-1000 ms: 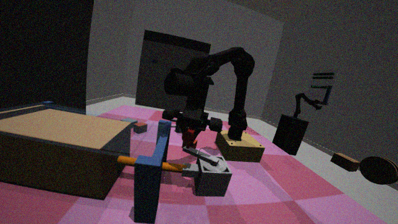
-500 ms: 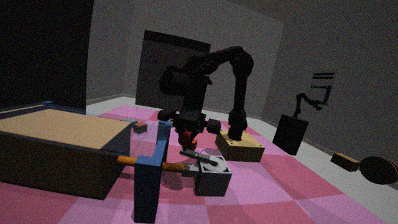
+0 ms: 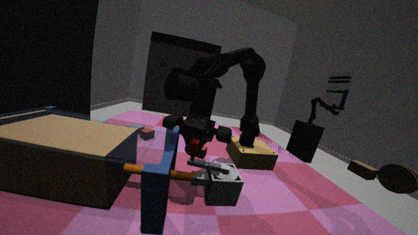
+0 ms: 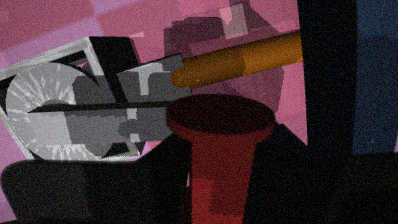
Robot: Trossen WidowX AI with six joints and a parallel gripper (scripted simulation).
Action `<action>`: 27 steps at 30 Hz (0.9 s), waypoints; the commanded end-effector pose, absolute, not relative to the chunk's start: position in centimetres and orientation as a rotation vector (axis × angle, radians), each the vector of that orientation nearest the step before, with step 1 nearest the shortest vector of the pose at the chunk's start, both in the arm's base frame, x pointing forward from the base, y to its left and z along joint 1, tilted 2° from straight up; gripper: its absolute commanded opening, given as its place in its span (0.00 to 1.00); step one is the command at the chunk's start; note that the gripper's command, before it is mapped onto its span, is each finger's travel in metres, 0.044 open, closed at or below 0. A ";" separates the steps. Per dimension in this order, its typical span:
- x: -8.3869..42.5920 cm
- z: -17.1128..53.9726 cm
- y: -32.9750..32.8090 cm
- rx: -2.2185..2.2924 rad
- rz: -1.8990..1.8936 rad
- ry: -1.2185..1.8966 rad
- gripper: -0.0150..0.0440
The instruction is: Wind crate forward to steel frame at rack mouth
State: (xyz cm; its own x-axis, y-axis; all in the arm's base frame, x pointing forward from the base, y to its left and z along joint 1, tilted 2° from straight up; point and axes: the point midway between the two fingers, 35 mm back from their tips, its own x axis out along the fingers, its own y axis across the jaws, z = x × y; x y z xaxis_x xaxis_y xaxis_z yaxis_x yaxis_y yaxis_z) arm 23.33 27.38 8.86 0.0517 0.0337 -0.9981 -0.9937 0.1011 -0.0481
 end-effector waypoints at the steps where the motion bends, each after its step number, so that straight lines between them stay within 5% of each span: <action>1: 23.1 8.5 28.4 -1.128 1.129 1.190 0.25; 27: 22.4 8.7 31.4 -1.126 1.131 1.189 0.25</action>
